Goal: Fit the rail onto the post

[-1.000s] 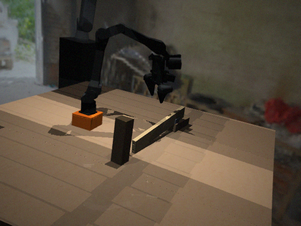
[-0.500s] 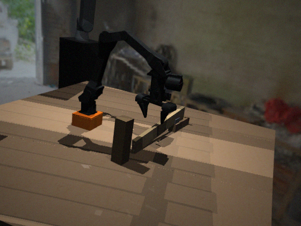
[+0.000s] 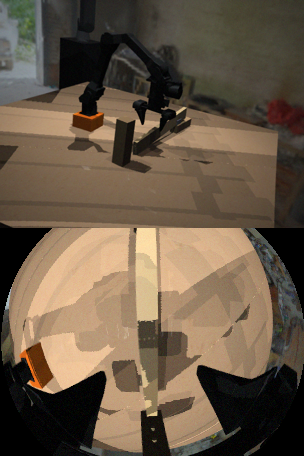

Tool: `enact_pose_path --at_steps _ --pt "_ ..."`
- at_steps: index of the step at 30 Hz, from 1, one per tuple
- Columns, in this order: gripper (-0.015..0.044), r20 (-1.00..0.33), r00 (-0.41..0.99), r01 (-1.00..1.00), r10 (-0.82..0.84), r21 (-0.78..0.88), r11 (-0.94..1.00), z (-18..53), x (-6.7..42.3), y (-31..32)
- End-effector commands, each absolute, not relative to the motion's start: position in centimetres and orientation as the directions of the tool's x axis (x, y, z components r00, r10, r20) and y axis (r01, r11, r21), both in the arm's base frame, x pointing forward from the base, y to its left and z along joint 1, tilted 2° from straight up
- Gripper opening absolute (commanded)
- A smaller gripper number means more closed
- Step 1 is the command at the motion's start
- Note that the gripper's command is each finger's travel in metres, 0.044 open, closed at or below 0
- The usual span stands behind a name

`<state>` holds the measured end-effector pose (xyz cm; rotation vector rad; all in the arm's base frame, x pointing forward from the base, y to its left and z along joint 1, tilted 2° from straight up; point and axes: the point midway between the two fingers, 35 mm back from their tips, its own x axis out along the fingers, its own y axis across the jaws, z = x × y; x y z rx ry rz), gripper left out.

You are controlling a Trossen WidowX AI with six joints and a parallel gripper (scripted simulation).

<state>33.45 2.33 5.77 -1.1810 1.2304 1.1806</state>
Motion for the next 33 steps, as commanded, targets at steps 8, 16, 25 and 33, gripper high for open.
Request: enact_pose_path --at_steps 8,16,25,33 --pt "0.044 -1.0 -0.01 -0.999 -0.008 0.01 0.033 3.8 33.5 2.2" --pt "0.044 -1.0 -0.01 -0.999 -0.008 0.01 0.033 2.5 33.5 2.2" --pt "0.044 -1.0 -0.01 -0.999 -0.008 0.01 0.033 1.0 33.4 2.1" --pt "0.044 -1.0 -0.01 -0.999 -0.008 0.01 0.033 -0.3 33.3 2.1"
